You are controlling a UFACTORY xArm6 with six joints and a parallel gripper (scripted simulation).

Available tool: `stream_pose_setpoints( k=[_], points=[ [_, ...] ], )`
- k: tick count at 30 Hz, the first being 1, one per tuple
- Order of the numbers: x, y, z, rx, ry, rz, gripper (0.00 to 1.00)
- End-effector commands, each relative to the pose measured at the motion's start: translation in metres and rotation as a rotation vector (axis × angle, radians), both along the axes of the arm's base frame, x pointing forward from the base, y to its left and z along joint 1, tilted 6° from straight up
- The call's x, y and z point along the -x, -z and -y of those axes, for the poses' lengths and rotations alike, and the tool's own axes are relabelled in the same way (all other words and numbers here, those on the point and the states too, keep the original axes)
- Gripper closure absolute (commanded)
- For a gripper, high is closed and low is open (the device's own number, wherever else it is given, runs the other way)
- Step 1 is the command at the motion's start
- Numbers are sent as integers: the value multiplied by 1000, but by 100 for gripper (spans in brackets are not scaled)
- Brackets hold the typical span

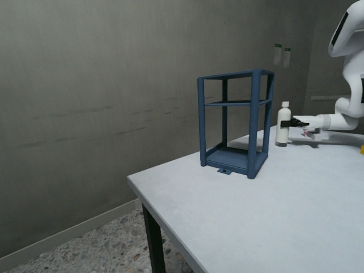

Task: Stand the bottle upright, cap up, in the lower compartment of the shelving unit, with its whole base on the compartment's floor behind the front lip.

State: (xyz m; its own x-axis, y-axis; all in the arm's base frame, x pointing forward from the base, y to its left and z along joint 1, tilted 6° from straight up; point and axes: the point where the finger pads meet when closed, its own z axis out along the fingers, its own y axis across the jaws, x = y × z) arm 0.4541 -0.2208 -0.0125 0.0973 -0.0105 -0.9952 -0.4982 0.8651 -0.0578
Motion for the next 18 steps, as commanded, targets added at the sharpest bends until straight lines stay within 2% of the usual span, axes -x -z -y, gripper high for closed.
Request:
stream_pose_setpoints(
  k=[1, 18],
  points=[
    [1, -9, 1, 2, 1, 1, 100],
    [-2, -10, -1, 2, 1, 1, 100]
  ],
)
